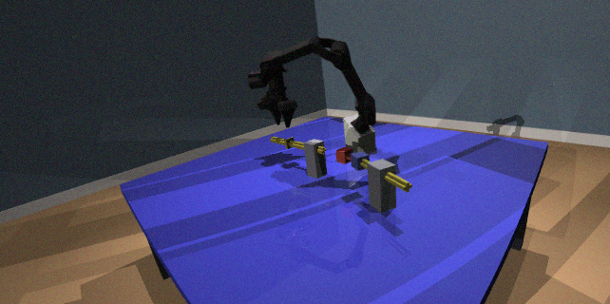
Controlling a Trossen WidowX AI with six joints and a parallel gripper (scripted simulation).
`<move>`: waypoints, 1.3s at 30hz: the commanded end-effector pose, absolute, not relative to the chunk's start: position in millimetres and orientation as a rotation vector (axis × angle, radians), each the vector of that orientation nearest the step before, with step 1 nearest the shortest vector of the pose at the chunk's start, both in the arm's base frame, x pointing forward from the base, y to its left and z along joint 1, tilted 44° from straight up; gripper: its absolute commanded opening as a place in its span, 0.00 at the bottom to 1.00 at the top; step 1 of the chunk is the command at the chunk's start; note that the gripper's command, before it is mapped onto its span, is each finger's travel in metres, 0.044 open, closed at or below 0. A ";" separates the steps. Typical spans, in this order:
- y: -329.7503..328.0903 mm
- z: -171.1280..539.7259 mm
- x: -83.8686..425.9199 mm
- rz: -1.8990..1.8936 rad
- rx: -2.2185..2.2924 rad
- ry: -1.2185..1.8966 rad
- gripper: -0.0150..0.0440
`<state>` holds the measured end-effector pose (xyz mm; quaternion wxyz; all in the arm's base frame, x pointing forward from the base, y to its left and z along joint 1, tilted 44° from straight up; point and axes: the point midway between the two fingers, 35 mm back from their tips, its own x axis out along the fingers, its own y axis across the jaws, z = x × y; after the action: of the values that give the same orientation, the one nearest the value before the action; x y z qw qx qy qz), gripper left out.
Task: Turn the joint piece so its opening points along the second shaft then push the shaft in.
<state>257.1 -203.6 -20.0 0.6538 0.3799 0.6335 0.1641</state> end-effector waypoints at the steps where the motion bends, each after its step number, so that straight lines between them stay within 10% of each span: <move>1: -215.9 -31.9 254.4 0.429 0.755 1.411 1.00; 39: -205.1 -78.3 257.2 -0.155 1.316 1.634 1.00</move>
<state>257.9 -208.5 -74.5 0.5195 0.5255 0.6727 -0.0378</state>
